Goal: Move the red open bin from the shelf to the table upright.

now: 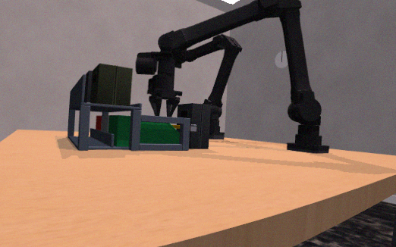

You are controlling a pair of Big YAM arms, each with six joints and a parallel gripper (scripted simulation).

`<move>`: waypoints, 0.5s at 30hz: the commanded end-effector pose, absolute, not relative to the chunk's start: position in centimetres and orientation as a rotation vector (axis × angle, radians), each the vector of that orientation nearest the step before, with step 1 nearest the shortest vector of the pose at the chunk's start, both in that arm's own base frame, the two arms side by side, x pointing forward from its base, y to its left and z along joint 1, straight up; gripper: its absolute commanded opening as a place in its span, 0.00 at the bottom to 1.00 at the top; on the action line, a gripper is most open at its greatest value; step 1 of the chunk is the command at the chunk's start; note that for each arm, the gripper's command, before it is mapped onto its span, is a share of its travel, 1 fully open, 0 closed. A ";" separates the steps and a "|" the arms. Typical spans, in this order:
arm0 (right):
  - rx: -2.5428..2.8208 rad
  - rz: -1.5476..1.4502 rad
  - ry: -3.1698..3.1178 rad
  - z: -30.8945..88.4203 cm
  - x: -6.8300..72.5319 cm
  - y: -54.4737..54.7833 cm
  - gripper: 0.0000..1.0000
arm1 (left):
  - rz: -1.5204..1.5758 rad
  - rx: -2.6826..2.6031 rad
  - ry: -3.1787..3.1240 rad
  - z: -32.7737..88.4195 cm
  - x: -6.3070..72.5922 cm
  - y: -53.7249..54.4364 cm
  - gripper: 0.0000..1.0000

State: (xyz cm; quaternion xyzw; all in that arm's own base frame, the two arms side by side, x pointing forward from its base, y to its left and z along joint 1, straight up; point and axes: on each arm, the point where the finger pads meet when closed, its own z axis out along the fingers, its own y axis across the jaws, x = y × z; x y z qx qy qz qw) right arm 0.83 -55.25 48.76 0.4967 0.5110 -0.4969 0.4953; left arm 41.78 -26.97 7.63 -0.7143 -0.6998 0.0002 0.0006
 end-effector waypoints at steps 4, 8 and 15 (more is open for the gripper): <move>1.205 -1.205 1.212 50.1 0.3 -54.5 1.00 | -0.027 -2.289 -2.249 10.5 43.9 -28.8 0.43; 1.205 -1.205 1.212 50.1 0.3 -54.5 1.00 | -0.029 -2.292 -2.251 10.6 43.9 -28.9 0.43; 1.205 -1.205 1.212 50.1 0.3 -54.5 1.00 | -0.031 -2.295 -2.255 10.8 44.0 -28.9 0.43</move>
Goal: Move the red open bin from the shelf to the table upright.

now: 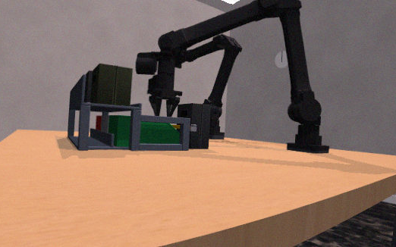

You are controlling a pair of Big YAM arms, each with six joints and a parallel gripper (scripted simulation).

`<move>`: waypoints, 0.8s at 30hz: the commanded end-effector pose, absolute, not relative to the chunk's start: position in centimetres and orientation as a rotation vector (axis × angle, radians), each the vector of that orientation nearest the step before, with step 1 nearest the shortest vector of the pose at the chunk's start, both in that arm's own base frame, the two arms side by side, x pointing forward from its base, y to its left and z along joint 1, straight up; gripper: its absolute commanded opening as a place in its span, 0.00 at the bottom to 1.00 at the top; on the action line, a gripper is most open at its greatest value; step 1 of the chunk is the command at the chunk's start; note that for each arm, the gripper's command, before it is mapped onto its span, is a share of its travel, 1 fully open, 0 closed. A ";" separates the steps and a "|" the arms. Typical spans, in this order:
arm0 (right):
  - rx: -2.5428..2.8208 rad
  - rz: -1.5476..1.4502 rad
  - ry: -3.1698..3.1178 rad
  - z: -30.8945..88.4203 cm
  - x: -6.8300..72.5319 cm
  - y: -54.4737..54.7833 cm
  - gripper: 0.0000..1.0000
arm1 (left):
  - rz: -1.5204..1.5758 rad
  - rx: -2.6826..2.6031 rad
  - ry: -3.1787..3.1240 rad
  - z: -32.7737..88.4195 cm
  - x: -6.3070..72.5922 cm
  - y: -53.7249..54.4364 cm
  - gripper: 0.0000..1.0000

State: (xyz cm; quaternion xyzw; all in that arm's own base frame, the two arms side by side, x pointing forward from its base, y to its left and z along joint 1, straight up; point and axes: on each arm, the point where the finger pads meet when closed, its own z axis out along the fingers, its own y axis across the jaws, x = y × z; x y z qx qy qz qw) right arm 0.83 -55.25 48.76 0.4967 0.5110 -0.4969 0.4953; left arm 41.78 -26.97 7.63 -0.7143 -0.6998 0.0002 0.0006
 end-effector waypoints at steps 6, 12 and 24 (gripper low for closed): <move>1.205 -1.205 1.212 50.1 0.3 -54.5 1.00 | -0.033 -2.299 -2.258 11.1 44.0 -28.9 0.43; 1.205 -1.205 1.212 50.1 0.3 -54.5 1.00 | -0.035 -2.302 -2.262 11.3 44.0 -28.9 0.43; 1.205 -1.205 1.212 50.1 0.3 -54.5 1.00 | -0.038 -2.309 -2.268 11.7 44.0 -28.9 0.43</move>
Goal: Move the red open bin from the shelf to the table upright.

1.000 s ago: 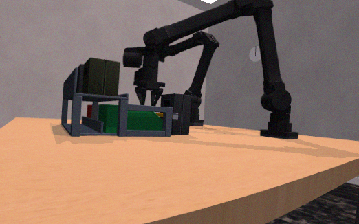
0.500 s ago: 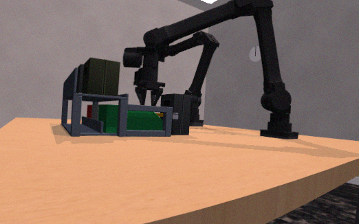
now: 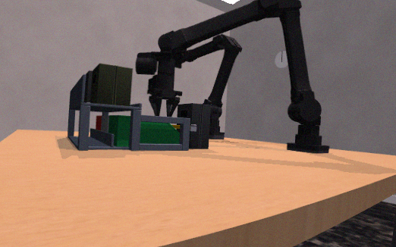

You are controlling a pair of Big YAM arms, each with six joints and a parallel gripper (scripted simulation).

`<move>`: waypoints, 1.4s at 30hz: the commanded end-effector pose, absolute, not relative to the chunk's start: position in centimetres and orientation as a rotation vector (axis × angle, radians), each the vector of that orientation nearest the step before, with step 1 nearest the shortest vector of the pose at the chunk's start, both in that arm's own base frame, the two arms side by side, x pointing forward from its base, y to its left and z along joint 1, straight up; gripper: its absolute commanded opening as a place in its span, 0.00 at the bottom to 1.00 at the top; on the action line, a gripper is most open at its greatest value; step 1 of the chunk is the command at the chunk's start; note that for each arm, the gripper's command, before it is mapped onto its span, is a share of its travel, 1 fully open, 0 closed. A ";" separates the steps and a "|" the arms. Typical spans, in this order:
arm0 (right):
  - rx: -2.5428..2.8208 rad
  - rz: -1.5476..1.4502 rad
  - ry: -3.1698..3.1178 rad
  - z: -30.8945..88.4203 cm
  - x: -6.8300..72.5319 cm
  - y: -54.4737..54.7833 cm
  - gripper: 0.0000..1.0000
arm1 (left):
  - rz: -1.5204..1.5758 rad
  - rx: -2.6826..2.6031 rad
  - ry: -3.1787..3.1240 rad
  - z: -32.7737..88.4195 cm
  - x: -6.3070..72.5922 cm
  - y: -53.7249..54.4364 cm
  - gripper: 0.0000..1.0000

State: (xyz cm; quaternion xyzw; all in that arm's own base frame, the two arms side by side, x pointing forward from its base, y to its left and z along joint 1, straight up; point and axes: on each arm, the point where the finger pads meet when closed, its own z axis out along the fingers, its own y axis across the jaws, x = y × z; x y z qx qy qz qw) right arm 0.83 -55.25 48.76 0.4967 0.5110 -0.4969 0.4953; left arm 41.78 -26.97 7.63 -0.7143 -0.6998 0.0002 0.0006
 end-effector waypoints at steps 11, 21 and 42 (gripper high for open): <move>1.205 -1.205 1.212 50.1 0.3 -54.5 1.00 | -0.039 -2.310 -2.269 11.3 44.2 -29.0 0.43; 1.205 -1.205 1.212 50.1 0.3 -54.5 1.00 | -0.031 -2.295 -2.254 9.5 44.3 -29.1 0.43; 1.205 -1.205 1.212 50.1 0.3 -54.5 1.00 | -0.019 -2.272 -2.231 7.6 42.8 -28.1 0.43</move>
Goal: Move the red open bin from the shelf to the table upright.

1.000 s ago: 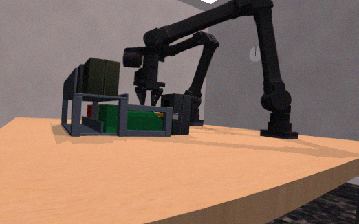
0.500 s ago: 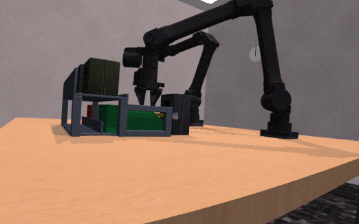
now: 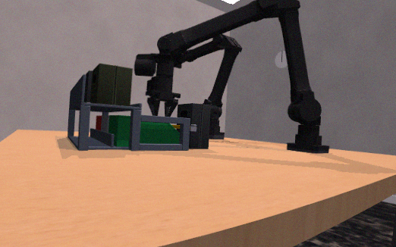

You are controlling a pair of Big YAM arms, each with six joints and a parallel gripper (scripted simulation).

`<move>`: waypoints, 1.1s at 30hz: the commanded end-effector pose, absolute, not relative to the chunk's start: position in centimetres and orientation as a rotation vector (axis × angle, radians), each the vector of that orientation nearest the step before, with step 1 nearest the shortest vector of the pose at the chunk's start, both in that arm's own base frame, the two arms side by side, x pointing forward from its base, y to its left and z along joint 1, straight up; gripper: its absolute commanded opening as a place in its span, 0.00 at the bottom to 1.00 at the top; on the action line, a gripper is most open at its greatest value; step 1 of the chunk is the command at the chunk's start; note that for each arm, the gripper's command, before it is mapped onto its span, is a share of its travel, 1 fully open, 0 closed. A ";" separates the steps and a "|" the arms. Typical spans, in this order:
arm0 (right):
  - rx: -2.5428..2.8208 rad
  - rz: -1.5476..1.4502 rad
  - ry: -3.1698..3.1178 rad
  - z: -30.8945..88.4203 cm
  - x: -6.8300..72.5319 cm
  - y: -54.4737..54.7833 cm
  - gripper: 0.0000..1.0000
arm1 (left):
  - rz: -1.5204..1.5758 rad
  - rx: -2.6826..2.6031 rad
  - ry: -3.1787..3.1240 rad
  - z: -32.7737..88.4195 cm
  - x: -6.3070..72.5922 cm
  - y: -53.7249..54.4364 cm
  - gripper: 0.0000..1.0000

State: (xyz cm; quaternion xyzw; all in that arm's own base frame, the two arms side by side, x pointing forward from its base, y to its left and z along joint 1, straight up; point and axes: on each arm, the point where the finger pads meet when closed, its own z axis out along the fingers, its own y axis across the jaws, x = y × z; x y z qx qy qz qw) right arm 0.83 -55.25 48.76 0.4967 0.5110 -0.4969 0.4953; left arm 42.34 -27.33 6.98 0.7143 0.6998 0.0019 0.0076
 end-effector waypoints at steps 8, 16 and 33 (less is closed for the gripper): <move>1.205 -1.205 1.212 50.1 0.3 -54.5 1.00 | 0.010 2.228 2.189 6.2 42.3 -27.8 0.43; 1.205 -1.205 1.212 50.1 0.3 -54.5 1.00 | 0.010 2.228 2.188 6.2 42.3 -27.8 0.43; 1.205 -1.205 1.212 50.1 0.3 -54.5 1.00 | 0.007 2.234 2.195 5.8 42.0 -27.6 0.43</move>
